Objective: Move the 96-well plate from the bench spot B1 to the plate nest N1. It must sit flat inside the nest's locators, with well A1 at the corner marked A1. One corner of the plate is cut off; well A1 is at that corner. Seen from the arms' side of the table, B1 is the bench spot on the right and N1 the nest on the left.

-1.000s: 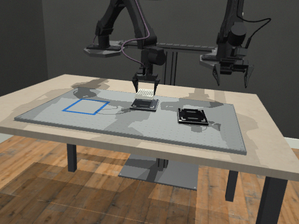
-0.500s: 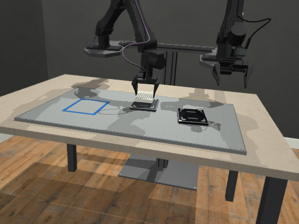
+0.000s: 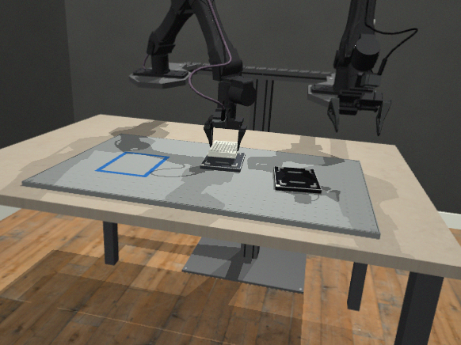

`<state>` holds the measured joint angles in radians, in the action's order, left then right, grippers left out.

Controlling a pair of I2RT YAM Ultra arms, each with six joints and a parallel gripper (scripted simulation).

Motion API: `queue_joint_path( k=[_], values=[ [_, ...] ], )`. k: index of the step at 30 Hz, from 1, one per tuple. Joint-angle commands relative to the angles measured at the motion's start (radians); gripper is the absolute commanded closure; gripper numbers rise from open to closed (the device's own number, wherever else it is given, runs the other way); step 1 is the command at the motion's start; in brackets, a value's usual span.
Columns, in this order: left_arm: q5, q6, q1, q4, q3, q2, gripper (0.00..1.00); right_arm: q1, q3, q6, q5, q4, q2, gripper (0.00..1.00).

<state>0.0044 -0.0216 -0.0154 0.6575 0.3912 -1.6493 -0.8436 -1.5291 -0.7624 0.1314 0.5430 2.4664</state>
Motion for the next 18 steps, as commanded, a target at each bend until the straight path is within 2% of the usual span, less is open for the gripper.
queue_joint_path(
  k=[1,9,18],
  values=[
    [0.008,0.004,-0.008,-0.011,-0.022,0.023,0.00,0.004,-0.029,0.006,0.006,-0.005,-0.008,0.21],
    [0.008,0.004,-0.008,-0.011,-0.022,0.023,0.00,0.003,0.012,0.007,0.002,-0.032,0.009,0.21],
    [0.008,0.004,-0.008,-0.011,-0.022,0.023,0.00,0.012,-0.010,0.014,0.012,-0.063,0.048,0.21]
  ],
)
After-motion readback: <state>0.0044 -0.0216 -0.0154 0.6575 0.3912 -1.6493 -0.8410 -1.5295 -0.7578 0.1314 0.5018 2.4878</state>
